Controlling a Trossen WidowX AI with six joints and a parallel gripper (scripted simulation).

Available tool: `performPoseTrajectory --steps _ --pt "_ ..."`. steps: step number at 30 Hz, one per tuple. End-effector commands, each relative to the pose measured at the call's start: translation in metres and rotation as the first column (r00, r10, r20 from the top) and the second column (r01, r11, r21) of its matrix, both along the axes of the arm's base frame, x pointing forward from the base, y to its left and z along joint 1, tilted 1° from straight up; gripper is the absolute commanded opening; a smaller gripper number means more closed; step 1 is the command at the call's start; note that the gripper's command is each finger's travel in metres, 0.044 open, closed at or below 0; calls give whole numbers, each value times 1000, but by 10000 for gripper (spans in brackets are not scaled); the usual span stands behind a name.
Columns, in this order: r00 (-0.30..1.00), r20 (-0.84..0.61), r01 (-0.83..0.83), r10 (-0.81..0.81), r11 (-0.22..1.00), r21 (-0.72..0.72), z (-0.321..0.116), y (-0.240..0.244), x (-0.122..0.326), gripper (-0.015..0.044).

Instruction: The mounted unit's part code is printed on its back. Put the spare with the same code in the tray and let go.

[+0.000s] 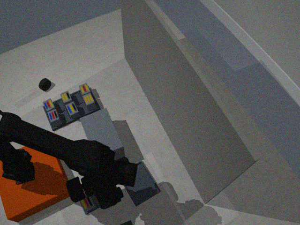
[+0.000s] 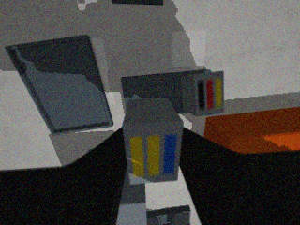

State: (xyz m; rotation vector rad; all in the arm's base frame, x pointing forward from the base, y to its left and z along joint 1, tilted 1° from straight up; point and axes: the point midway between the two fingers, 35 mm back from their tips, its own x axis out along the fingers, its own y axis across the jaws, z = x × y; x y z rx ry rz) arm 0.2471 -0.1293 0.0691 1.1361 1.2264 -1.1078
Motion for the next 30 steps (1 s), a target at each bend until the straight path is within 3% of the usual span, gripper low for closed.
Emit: performPoseTrajectory --steps 1,6,21,30 --pt "1000 11 0 0 1000 0 5 0 2 0" --pt "1000 2 0 0 1000 -1 5 -1 0 0" --pt "1000 10 0 0 1000 -1 75 -9 0 0" --pt "1000 12 0 0 1000 -2 80 -9 10 0"
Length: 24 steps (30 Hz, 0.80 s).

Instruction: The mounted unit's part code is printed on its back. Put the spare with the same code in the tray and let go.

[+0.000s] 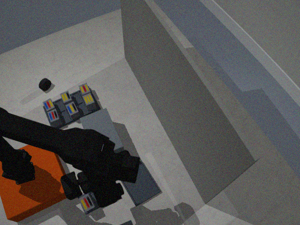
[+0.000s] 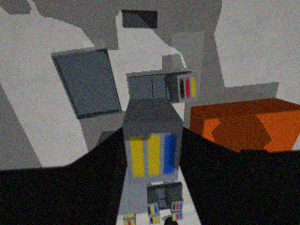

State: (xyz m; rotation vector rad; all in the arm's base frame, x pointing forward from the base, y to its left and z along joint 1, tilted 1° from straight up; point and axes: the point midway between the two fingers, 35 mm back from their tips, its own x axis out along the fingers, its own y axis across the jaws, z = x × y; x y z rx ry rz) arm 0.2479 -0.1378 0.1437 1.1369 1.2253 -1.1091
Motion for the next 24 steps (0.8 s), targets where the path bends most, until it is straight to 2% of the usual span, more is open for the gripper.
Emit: performPoseTrajectory --steps 1,24 --pt "1000 12 -1 1 1000 -1 6 -1 14 0" --pt "1000 18 -1 1 1000 0 10 7 105 0"
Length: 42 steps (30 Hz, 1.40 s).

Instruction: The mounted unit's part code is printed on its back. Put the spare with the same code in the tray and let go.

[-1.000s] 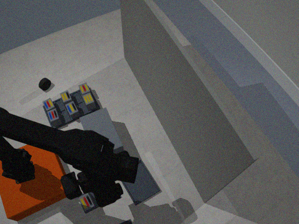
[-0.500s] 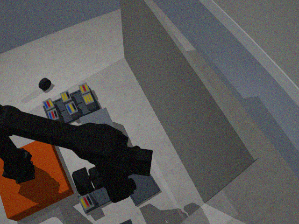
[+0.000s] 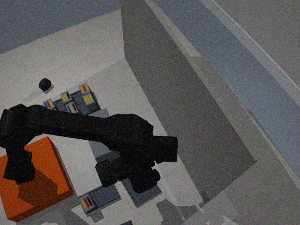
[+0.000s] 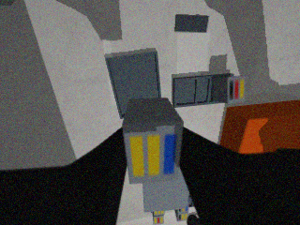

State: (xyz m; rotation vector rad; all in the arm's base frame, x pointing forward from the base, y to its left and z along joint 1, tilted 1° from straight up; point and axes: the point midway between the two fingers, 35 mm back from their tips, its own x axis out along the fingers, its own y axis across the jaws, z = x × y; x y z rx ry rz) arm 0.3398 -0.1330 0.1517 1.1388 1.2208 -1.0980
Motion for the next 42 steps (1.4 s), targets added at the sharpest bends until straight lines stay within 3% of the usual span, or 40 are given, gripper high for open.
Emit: performPoseTrajectory --steps 1,42 --pt "1000 9 3 -3 1000 -1 2 2 14 0" --pt "1000 9 3 -3 1000 -1 -30 0 21 0"
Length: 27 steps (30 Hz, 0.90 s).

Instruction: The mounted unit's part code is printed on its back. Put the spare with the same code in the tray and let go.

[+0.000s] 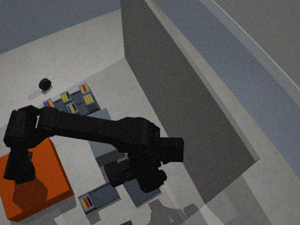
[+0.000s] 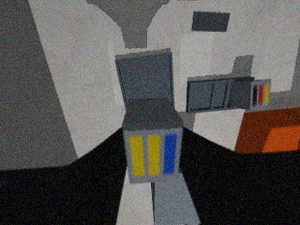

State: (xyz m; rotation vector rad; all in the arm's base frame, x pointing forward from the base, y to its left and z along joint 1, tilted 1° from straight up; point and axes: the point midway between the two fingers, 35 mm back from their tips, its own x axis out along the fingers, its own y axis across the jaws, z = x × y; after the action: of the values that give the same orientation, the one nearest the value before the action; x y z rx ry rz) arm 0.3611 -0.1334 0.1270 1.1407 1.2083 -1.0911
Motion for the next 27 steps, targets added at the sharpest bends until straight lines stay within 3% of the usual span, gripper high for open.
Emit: performPoseTrajectory --steps 1,27 --pt "1000 -4 4 -4 1000 3 -6 0 0 0" --pt "1000 -4 4 -4 1000 3 -30 -1 3 0"
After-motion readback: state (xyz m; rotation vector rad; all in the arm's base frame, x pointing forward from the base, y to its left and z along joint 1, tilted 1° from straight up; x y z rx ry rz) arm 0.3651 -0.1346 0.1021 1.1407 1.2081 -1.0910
